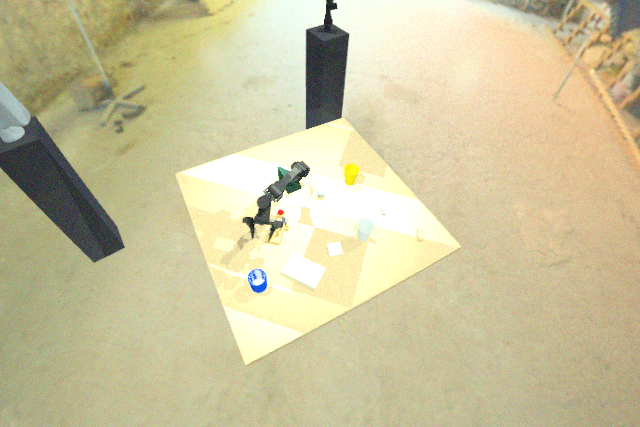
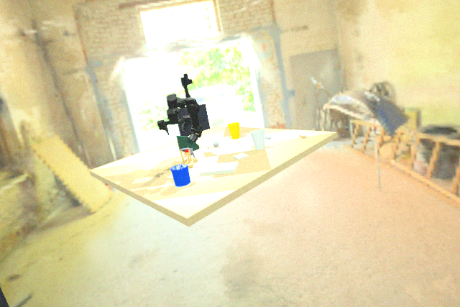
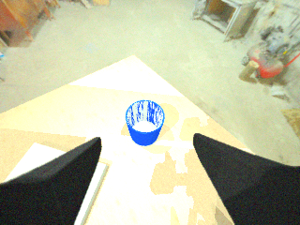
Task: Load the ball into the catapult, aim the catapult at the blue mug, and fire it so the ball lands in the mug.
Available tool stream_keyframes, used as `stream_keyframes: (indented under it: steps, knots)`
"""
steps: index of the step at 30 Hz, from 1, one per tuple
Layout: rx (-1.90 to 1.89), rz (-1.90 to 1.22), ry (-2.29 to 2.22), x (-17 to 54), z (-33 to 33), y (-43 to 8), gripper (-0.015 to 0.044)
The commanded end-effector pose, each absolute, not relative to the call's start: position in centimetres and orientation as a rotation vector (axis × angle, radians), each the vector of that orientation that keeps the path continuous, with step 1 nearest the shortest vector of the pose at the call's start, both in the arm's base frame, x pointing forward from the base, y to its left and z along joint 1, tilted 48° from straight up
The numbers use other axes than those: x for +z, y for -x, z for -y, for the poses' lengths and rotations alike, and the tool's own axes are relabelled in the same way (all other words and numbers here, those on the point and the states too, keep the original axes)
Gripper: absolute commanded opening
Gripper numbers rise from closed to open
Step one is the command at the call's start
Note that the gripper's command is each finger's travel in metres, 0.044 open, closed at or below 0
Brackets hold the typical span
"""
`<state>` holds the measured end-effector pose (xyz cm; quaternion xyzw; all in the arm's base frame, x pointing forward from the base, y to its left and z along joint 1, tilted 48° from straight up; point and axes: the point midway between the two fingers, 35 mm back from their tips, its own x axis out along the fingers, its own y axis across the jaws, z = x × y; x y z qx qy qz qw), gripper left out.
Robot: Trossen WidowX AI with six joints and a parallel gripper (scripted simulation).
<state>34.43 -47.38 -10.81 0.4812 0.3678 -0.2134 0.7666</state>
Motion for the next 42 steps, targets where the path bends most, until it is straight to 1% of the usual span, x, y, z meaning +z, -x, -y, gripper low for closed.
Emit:
stream_keyframes:
  steps: [1, 12, 23, 42]
  knots:
    - [-0.46, -0.795, -1.051, -10.8, 47.3, -34.5, 0.0282]
    - [-0.46, -0.795, -1.051, -10.8, 47.3, -34.5, 0.0]
    - [-0.456, -0.808, -1.039, -10.8, 47.1, -34.5, 0.0]
    - [-0.242, -1.177, -0.67, -10.5, 39.3, -33.6, 0.0]
